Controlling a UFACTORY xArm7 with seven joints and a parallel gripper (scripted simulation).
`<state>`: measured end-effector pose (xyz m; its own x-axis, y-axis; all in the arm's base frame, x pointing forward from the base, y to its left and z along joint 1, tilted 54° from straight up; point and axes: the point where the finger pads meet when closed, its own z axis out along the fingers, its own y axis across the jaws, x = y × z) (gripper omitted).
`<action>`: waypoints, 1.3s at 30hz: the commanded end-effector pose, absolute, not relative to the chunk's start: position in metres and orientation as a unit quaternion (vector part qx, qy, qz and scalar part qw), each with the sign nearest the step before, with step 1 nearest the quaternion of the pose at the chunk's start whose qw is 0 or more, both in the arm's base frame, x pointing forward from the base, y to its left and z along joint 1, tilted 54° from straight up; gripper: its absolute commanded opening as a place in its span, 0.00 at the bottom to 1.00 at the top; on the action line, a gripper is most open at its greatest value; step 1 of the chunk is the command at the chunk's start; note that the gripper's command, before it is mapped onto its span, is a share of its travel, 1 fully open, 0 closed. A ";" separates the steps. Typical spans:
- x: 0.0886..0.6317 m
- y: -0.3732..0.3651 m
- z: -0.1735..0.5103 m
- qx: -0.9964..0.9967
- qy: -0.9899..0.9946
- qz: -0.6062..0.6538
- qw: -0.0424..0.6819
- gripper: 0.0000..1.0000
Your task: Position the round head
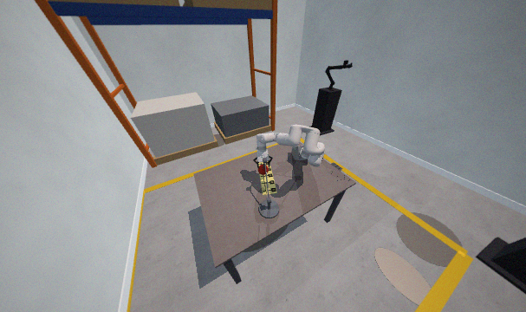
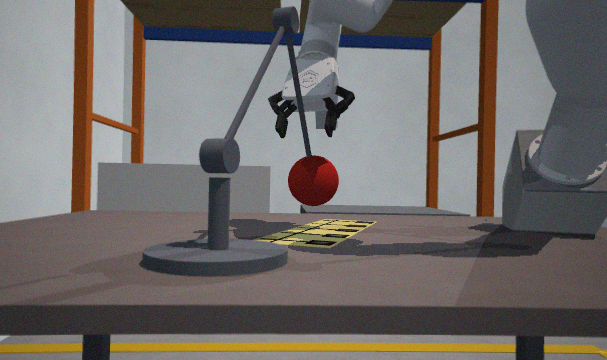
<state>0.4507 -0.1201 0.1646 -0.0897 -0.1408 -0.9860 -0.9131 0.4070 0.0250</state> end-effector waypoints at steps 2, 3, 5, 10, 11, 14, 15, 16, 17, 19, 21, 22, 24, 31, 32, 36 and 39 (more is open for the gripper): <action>0.451 -0.122 0.165 -0.408 0.646 0.358 0.537 1.00; 0.451 -0.122 0.165 -0.408 0.646 0.358 0.537 1.00; 0.451 -0.122 0.165 -0.408 0.646 0.358 0.537 1.00; 0.451 -0.122 0.165 -0.408 0.646 0.358 0.537 1.00; 0.451 -0.122 0.165 -0.408 0.646 0.358 0.537 1.00; 0.451 -0.122 0.165 -0.408 0.646 0.358 0.537 1.00; 0.451 -0.122 0.165 -0.408 0.646 0.358 0.537 1.00; 0.451 -0.122 0.165 -0.408 0.646 0.358 0.537 1.00; 0.451 -0.122 0.165 -0.408 0.646 0.358 0.537 1.00; 0.451 -0.122 0.165 -0.408 0.646 0.358 0.537 1.00; 0.447 -0.130 0.166 -0.408 0.646 0.358 0.537 1.00; 0.445 -0.134 0.167 -0.408 0.646 0.358 0.537 1.00; 0.442 -0.142 0.169 -0.408 0.646 0.358 0.537 1.00; 0.430 -0.169 0.174 -0.408 0.646 0.358 0.537 1.00; 0.428 -0.173 0.175 -0.408 0.646 0.358 0.537 1.00; 0.424 -0.181 0.176 -0.408 0.646 0.358 0.537 1.00; 0.420 -0.190 0.178 -0.408 0.646 0.357 0.537 1.00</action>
<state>0.4260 -0.1751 0.1744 -0.0911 -0.1419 -0.9857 -0.9118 0.4099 0.0253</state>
